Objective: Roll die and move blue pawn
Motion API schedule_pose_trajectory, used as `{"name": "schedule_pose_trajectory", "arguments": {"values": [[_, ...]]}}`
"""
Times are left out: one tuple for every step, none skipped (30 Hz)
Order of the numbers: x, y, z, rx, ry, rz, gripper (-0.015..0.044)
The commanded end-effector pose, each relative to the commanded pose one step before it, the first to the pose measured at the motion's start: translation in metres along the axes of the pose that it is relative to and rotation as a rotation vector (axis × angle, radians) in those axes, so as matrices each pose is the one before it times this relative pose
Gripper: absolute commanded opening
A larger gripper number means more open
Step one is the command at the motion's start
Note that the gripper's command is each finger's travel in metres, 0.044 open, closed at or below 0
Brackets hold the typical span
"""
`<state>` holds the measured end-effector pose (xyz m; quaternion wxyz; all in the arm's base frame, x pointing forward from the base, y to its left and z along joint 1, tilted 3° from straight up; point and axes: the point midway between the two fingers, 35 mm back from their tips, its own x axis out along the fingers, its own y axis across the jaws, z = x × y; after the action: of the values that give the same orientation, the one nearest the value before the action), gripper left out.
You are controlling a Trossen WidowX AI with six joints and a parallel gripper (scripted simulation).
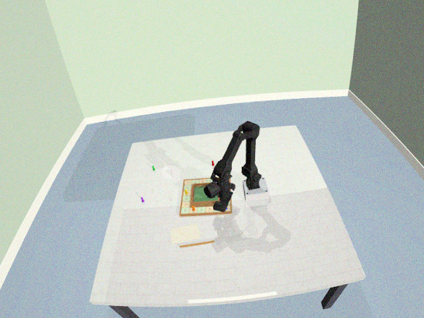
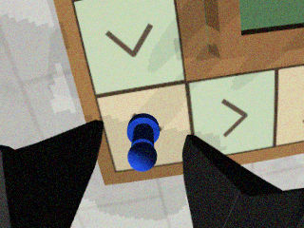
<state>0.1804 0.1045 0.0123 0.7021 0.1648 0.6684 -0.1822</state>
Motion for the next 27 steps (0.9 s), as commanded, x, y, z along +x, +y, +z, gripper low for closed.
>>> {"name": "schedule_pose_trajectory", "arguments": {"values": [[-0.01133, 0.00149, 0.00088, -0.0009, 0.00072, 0.00036, 0.0289], [-0.01364, 0.00052, 0.00031, -0.0012, 0.00277, -0.00255, 0.0315], [-0.01394, -0.00035, -0.00017, -0.0012, 0.00281, -0.00264, 0.0341], [-0.00848, -0.00064, -0.00035, -0.0007, 0.0017, -0.00163, 0.0368], [-0.00284, -0.00029, -0.00016, -0.0002, 0.00057, -0.00055, 0.0394], [0.0, 0.0, 0.0, 0.0, 0.0, 0.0, 0.042], [0.0, 0.0, 0.0, 0.0, 0.0, 0.0, 0.044], [0.0, 0.0, 0.0, 0.0, 0.0, 0.0, 0.044], [0.0, 0.0, 0.0, 0.0, 0.0, 0.0, 0.044], [-0.00112, -0.00108, 0.00122, -0.0052, -0.00005, -0.00003, 0.044], [-0.00336, -0.00333, 0.00355, -0.0155, -0.00017, -0.00011, 0.044], [-0.0056, -0.0059, 0.00555, -0.0259, -0.00031, -0.00024, 0.044], [-0.00711, -0.00811, 0.00631, -0.0329, -0.00042, -0.00042, 0.044], [-0.00713, -0.00877, 0.0054, -0.0331, -0.00044, -0.00055, 0.044], [-0.0071, -0.00927, 0.00438, -0.0331, -0.00043, -0.00068, 0.044], [-0.00706, -0.00965, 0.00331, -0.0331, -0.00041, -0.00082, 0.044], [-0.00701, -0.00991, 0.0022, -0.0331, -0.00036, -0.00095, 0.044], [-0.00696, -0.01005, 0.00107, -0.0331, -0.0003, -0.00108, 0.044], [-0.00689, -0.01005, -0.00008, -0.0331, -0.00022, -0.0012, 0.044], [-0.00678, -0.00987, -0.00121, -0.0329, -0.00011, -0.00131, 0.044], [-0.0067, -0.00961, -0.00232, -0.0329, 0.0, -0.00141, 0.044], [-0.00521, -0.00729, -0.00261, -0.0259, 0.00009, -0.00117, 0.044], [-0.0031, -0.00423, -0.0019, -0.0156, 0.0001, -0.00073, 0.044], [-0.00103, -0.00138, -0.00069, -0.0052, 0.00004, -0.00025, 0.044], [0.0, 0.0, 0.0, 0.0, 0.0, 0.0, 0.044], [0.0, 0.0, 0.0, 0.0, 0.0, 0.0, 0.044], [0.0, 0.0, 0.0, 0.0, 0.0, 0.0, 0.044]]}}
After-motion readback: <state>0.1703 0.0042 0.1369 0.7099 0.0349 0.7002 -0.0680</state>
